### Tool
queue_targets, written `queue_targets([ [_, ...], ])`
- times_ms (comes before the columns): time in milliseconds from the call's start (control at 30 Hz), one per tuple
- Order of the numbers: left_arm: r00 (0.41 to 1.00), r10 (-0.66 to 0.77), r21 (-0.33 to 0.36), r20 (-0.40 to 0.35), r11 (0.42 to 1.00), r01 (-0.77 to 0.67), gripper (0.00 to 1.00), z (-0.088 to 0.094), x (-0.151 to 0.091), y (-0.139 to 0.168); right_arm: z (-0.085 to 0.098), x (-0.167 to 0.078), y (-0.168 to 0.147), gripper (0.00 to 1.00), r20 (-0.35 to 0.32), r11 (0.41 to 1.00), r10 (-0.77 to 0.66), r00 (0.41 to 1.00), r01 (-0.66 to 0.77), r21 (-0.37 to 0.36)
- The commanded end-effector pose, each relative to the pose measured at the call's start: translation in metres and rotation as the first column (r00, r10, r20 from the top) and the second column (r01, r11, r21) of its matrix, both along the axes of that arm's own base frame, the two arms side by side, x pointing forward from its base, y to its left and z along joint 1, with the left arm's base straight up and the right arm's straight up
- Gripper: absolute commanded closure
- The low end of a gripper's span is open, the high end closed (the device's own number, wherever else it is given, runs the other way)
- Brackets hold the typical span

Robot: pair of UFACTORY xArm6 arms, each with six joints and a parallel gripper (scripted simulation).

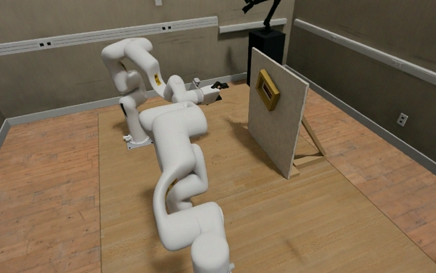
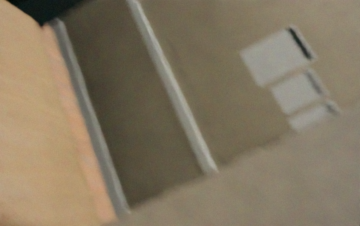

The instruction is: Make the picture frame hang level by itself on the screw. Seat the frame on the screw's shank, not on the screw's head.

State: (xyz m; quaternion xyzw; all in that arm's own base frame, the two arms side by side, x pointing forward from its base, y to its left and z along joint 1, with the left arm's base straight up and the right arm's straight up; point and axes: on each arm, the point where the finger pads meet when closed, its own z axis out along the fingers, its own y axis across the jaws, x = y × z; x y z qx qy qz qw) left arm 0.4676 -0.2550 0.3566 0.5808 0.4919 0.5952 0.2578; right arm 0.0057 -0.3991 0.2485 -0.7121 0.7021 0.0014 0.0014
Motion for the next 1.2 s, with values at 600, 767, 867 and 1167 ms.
queue_targets([
  [600,0.932,-0.284,-0.052,0.227,0.952,0.303,0.0,0.075,-0.106,-0.157,0.001,0.0,-0.001,0.0,0.0,1.0,0.0,1.0,0.0,-0.004],
  [767,0.931,-0.285,-0.052,0.228,0.951,0.304,0.0,0.075,-0.107,-0.157,0.001,0.0,-0.001,0.0,0.0,1.0,0.0,1.0,0.0,-0.004],
  [867,0.931,-0.285,-0.052,0.228,0.951,0.304,0.0,0.075,-0.107,-0.157,0.001,0.0,-0.001,0.0,0.0,1.0,0.0,1.0,0.0,-0.004],
  [1167,0.931,-0.285,-0.052,0.228,0.951,0.304,0.49,0.075,-0.107,-0.157,0.001,0.0,-0.001,0.0,0.0,1.0,0.0,1.0,0.0,-0.004],
])
